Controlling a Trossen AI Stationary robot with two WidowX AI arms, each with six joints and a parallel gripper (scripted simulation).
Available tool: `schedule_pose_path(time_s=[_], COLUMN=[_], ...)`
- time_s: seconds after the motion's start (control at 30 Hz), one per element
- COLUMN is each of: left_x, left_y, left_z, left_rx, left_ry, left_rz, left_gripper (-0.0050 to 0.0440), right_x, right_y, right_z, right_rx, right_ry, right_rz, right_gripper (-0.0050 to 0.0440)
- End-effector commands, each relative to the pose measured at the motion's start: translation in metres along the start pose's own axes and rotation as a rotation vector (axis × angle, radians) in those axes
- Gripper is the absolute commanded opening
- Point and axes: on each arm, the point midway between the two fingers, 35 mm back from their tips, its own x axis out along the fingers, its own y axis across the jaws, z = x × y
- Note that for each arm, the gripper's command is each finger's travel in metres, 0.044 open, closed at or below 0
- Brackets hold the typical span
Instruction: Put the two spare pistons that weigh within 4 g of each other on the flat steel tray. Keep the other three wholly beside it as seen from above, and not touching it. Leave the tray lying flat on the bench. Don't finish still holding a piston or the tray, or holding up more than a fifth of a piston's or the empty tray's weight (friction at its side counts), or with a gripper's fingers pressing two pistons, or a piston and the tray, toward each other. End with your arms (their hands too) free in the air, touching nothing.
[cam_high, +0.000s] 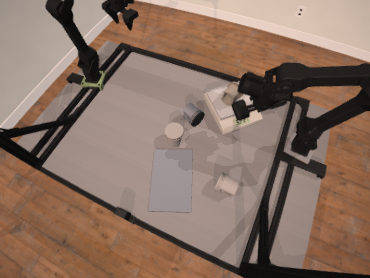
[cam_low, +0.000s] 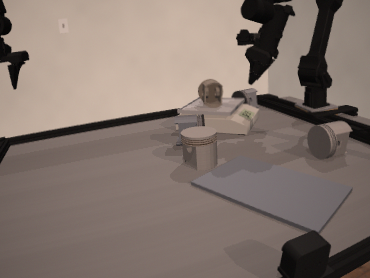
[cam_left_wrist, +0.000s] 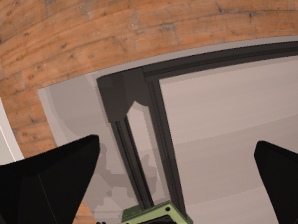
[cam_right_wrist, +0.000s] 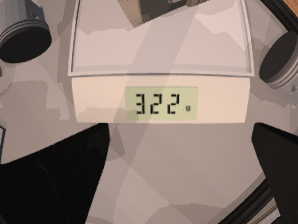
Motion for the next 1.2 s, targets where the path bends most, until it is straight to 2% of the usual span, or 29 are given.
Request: schedule_pose_path(time_s=[0.0,1.1,1.17], left_x=[0.0001,0.0001,0.0001], left_y=[-0.0004,-0.0004,-0.0004], left_z=[-0.0002,-0.0002,-0.0002], left_rx=[0.002,0.002,0.002], left_ry=[0.001,0.001,0.001], left_rz=[-0.003,-0.003,-0.003], left_gripper=[0.044,0.044,0.044], right_x=[-0.0004,-0.001,-0.0035], right_y=[0.0012,0.0008,0.0017], right_z=[0.0001,-0.0003,0.0094], right_rx=[-0.003,-0.004,-0.047], right_ry=[0.005,0.007,0.036], right_rz=[0.003,0.004,-0.006], right_gripper=[0.0378,0.0378,0.0378])
